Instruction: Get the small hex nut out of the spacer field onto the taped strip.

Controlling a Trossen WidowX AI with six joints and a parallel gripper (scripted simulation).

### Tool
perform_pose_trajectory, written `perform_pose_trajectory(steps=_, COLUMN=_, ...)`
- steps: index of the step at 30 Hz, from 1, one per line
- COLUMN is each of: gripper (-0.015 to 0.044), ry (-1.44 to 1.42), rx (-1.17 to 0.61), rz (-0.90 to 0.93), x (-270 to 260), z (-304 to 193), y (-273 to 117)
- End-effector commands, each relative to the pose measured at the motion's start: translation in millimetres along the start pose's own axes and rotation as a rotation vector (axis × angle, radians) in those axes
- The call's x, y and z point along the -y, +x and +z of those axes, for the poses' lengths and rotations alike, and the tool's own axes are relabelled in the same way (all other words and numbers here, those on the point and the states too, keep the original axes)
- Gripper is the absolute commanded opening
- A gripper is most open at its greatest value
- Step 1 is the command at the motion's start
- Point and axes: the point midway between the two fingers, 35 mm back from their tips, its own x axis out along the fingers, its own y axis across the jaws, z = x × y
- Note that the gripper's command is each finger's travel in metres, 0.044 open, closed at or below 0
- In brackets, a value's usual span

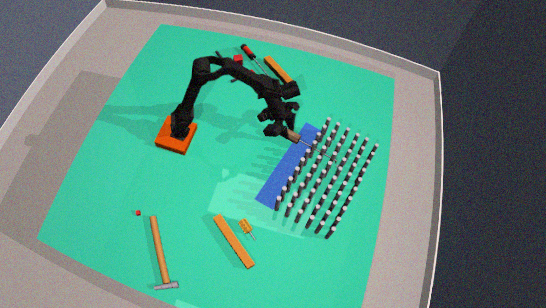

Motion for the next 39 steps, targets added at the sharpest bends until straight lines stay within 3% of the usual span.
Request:
perform_pose_trajectory(steps=1, gripper=0.0000, ry=0.000, rx=-0.004, rz=-0.004, x=1.4, z=-5.0, y=2.5)
perform_pose_trajectory(steps=39, gripper=0.0000, ry=0.002, rx=-0.007, rz=-0.007, x=2.3, z=-1.8, y=25.4)
